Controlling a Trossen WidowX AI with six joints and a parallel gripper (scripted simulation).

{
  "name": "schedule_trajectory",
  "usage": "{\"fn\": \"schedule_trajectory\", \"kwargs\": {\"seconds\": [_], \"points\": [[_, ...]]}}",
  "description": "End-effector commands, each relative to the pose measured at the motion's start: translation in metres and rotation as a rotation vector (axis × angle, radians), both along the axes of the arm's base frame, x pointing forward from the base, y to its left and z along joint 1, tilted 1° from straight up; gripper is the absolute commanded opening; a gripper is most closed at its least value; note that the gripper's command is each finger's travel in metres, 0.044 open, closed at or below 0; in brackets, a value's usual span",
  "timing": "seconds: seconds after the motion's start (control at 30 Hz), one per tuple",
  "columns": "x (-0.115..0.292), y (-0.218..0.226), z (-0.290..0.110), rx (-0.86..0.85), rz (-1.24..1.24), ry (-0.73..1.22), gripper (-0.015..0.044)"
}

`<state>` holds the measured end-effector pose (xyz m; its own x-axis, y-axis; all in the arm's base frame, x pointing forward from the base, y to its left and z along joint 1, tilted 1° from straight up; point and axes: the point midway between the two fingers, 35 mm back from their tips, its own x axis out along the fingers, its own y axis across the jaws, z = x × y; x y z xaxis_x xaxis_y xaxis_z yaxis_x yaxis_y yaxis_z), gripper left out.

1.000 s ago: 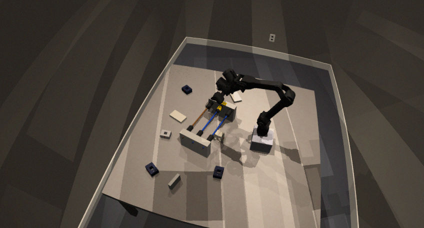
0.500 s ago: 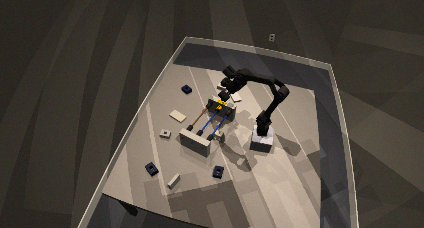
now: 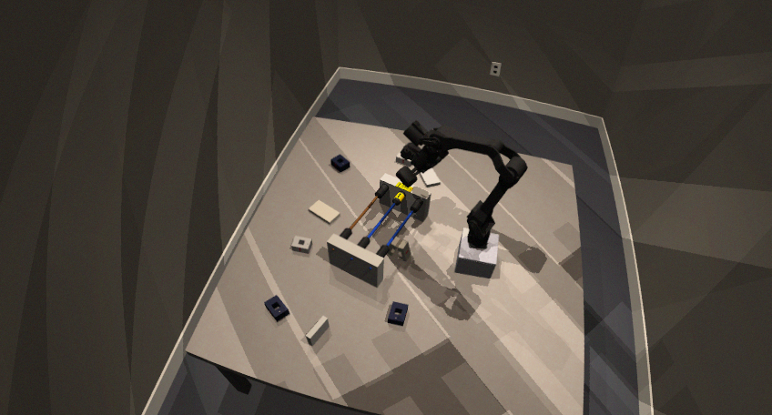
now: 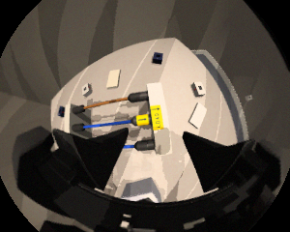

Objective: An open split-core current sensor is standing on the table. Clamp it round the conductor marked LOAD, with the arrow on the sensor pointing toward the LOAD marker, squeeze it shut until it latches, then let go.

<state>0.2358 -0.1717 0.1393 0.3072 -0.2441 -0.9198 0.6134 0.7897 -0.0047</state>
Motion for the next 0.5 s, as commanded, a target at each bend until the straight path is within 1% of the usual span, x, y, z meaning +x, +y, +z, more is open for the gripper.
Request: {"fn": "schedule_trajectory", "kwargs": {"seconds": [0.0,0.2,0.4,0.47], "points": [[0.015,0.035,-0.016,0.033,0.046,0.02,0.0322],[0.028,0.11,-0.046,0.074,0.127,0.062,0.0322],[0.018,0.181,-0.075,0.086,0.208,0.107,0.0322],[0.012,0.196,-0.081,0.085,0.225,0.116,0.0322]]}}
